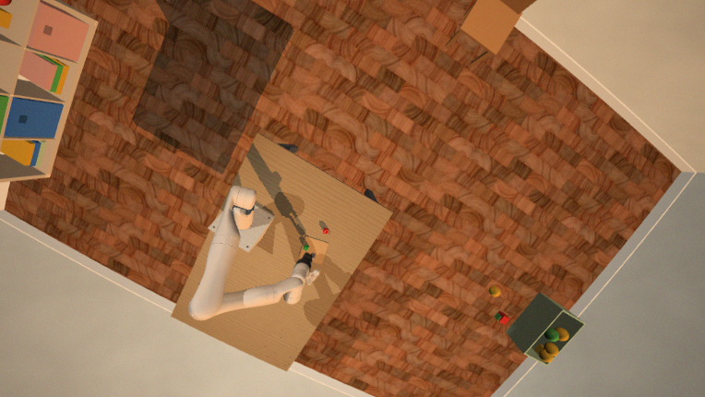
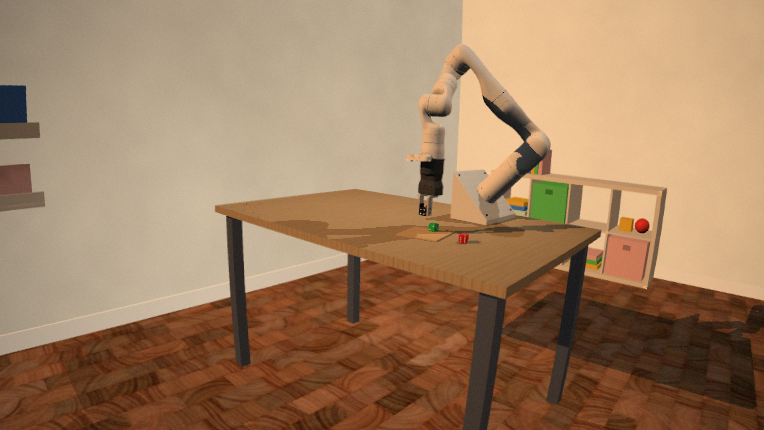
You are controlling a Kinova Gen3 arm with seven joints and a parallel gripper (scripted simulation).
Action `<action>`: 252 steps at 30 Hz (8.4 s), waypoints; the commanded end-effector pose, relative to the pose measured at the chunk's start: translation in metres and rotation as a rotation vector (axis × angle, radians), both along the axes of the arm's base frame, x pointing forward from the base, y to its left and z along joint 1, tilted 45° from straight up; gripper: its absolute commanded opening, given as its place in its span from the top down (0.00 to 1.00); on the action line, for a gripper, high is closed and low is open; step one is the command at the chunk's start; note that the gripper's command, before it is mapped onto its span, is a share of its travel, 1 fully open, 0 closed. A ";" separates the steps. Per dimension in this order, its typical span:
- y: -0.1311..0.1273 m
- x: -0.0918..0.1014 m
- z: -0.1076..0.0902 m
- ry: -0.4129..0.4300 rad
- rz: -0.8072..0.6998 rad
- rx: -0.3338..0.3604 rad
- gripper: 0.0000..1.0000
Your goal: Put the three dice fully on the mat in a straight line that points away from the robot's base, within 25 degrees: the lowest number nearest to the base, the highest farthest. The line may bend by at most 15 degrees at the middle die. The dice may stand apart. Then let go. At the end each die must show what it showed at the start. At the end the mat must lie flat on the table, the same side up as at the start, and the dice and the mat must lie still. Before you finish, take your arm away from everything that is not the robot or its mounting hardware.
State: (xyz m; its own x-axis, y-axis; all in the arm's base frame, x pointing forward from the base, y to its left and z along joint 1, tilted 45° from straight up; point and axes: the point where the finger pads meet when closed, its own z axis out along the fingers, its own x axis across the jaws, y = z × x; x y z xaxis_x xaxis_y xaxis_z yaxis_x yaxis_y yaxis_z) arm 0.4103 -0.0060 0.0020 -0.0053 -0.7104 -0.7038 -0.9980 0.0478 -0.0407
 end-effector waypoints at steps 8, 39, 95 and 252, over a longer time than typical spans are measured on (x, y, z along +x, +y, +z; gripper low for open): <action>0.034 0.000 -0.028 0.004 0.014 0.007 0.51; 0.041 0.000 -0.035 0.004 0.014 0.007 0.51; 0.040 0.000 -0.036 0.004 0.013 0.007 0.51; 0.091 -0.006 0.120 -0.218 0.236 -0.008 0.21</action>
